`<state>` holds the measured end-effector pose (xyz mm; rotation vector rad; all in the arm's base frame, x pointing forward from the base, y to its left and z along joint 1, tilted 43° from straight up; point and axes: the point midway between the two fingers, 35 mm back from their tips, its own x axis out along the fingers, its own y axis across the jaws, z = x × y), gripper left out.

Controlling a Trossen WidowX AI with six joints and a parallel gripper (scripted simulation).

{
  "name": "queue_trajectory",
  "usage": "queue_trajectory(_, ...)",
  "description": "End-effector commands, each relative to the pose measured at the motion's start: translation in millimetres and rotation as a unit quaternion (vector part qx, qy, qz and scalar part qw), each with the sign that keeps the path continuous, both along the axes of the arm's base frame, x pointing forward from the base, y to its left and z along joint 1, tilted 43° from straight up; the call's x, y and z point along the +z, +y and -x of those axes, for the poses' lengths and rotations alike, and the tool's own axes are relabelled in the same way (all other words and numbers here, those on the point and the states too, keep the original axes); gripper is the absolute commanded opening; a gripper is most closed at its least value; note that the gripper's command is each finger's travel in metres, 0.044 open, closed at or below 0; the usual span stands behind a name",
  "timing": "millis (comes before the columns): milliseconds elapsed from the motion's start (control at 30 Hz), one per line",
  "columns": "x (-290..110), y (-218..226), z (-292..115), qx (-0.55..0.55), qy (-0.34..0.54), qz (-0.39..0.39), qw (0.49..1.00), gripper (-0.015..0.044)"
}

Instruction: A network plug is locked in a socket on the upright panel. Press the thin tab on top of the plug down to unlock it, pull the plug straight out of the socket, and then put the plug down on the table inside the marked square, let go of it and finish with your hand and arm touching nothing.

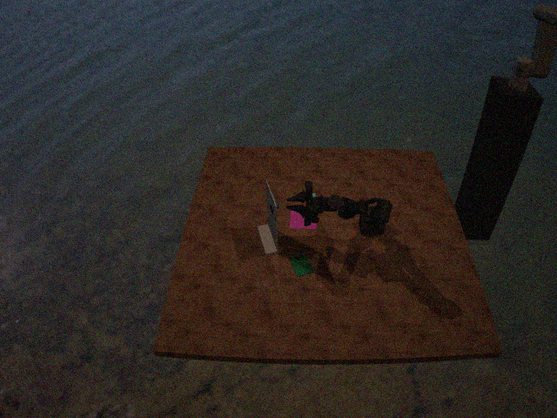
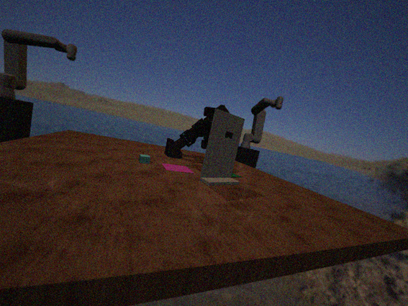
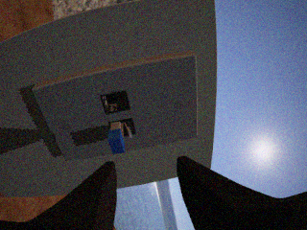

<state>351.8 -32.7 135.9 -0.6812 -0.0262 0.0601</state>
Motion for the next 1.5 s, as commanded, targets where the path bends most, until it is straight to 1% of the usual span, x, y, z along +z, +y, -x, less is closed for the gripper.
queue_trajectory(0, -16.9, 0.0, 9.7, 0.006, 0.004, 0.034, 0.999, 0.0156)
queue_trajectory(233, -20.5, 0.0, 11.9, 0.007, 0.004, 0.045, 0.999, 0.0156)
queue_trajectory(1467, -9.1, 15.7, -43.5, 0.009, -0.008, 0.067, 0.998, 0.0156)
